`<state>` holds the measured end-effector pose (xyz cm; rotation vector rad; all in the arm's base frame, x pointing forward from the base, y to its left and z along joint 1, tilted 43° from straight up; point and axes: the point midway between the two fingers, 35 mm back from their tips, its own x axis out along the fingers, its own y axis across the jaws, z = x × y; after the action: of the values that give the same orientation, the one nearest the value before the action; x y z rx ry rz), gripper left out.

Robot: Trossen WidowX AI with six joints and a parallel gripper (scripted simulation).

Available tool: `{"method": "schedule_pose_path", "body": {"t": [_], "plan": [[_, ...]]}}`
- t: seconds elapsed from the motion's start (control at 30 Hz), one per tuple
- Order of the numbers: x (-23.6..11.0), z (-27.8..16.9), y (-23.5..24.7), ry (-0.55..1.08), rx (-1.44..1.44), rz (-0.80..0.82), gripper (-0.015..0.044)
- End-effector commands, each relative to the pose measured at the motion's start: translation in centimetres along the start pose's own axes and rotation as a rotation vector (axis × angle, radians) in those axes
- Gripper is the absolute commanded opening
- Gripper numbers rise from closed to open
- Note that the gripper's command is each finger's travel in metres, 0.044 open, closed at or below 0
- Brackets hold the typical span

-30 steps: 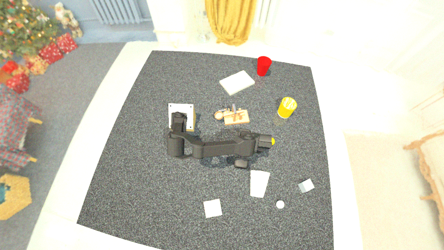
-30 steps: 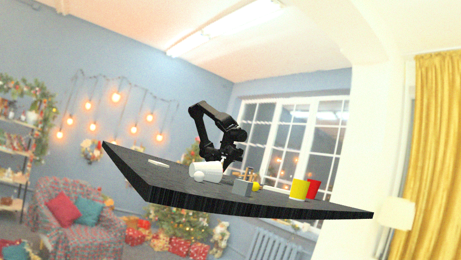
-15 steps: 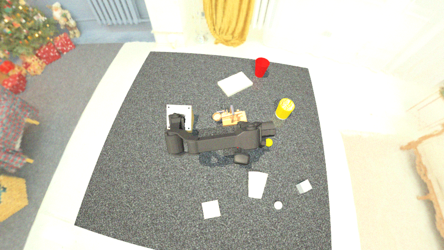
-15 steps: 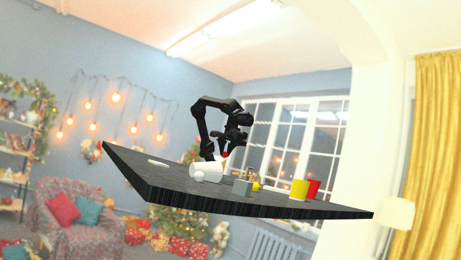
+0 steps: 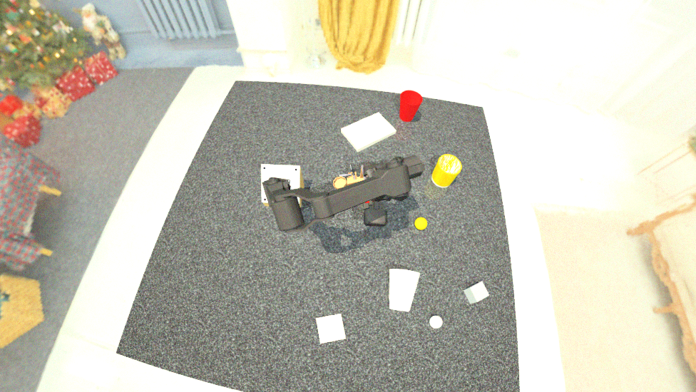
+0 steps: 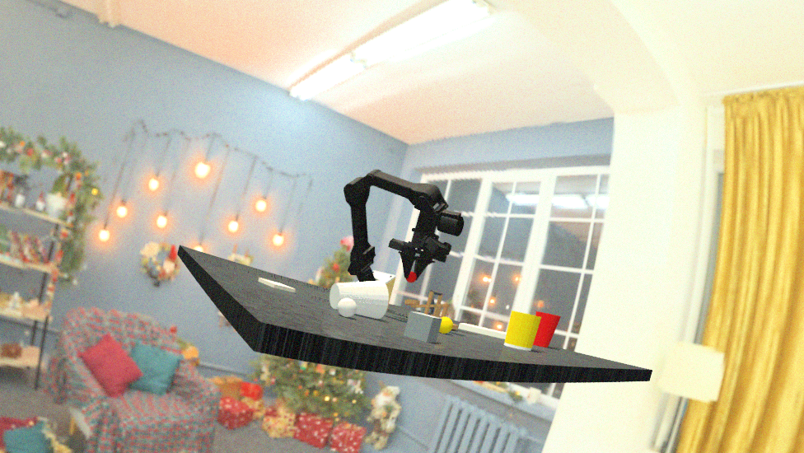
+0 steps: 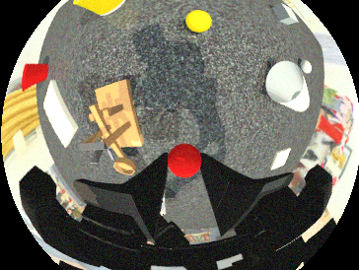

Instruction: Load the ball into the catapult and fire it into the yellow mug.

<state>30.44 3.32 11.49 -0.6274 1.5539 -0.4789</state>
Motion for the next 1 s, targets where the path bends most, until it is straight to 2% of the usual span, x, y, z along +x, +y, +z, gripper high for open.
{"method": "schedule_pose_path", "body": {"t": [0.0,0.43,0.97], "plan": [[1.0,-1.6,3.9,0.063,-0.044,0.005,0.0],[4.1,-8.4,12.0,0.245,-0.14,-0.073,0.0],[5.9,-8.6,12.2,0.254,-0.143,-0.081,0.0]]}}
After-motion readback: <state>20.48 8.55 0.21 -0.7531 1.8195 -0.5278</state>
